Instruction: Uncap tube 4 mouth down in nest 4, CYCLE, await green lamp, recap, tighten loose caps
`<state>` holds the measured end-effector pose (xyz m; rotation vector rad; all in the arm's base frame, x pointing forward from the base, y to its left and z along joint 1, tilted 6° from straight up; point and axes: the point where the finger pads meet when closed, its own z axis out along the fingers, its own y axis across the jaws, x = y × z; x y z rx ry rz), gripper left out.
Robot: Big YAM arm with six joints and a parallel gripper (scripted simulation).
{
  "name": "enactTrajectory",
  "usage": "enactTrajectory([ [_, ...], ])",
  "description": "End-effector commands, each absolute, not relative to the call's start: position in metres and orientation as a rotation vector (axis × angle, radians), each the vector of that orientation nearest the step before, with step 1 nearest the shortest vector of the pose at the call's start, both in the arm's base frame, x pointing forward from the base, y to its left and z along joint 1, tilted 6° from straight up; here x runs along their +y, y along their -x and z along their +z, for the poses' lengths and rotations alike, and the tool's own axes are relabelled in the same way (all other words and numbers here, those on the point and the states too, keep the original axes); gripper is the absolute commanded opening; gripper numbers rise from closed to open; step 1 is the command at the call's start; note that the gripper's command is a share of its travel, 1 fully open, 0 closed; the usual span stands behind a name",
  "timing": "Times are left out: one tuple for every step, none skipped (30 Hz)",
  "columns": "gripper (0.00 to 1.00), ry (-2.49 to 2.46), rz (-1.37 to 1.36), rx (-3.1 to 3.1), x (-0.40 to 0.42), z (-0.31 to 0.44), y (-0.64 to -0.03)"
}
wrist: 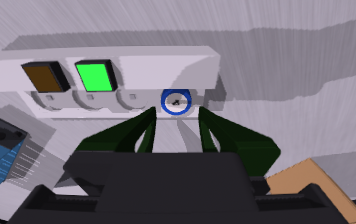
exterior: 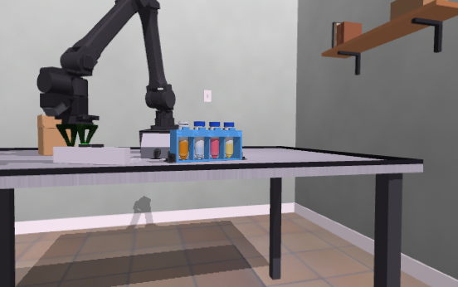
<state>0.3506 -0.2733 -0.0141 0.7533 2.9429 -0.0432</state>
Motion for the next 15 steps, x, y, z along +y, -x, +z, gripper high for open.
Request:
enactTrajectory([
  [0.47,-0.743,-0.038,2.951,-0.268,-0.033,-0.355],
  [0.47,-0.743,-0.038,2.951,-0.268,-0.033,-0.355],
  [0.47,-0.743,-0.038,2.951,-0.268,-0.033,-0.355],
  [0.47,-0.733,-0.062,2.914,-0.276,-0.018,-0.365],
  [0.47,-0.729,-0.071,2.9,-0.277,-0.011,-0.368],
  [0.47,-0.729,-0.071,2.9,-0.277,-0.011,-0.368],
  [0.47,-0.729,-0.071,2.9,-0.277,-0.011,-0.368],
  [0.47,-0.73,-0.068,2.906,-0.277,-0.014,-0.367],
  [0.47,-0.743,-0.056,2.924,-0.279,-0.019,-0.361],
  [0.47,-0.743,-0.056,2.924,-0.279,-0.019,-0.361],
  [0.47,-0.731,-0.065,2.91,-0.276,-0.016,-0.366],
  [0.47,-0.731,-0.065,2.91,-0.276,-0.016,-0.366],
  [0.47,-0.743,-0.056,2.924,-0.279,-0.019,-0.361],
  [0.47,-0.731,-0.068,2.905,-0.278,-0.014,-0.368],
  [0.47,-0.731,-0.07,2.901,-0.279,-0.012,-0.371],
])
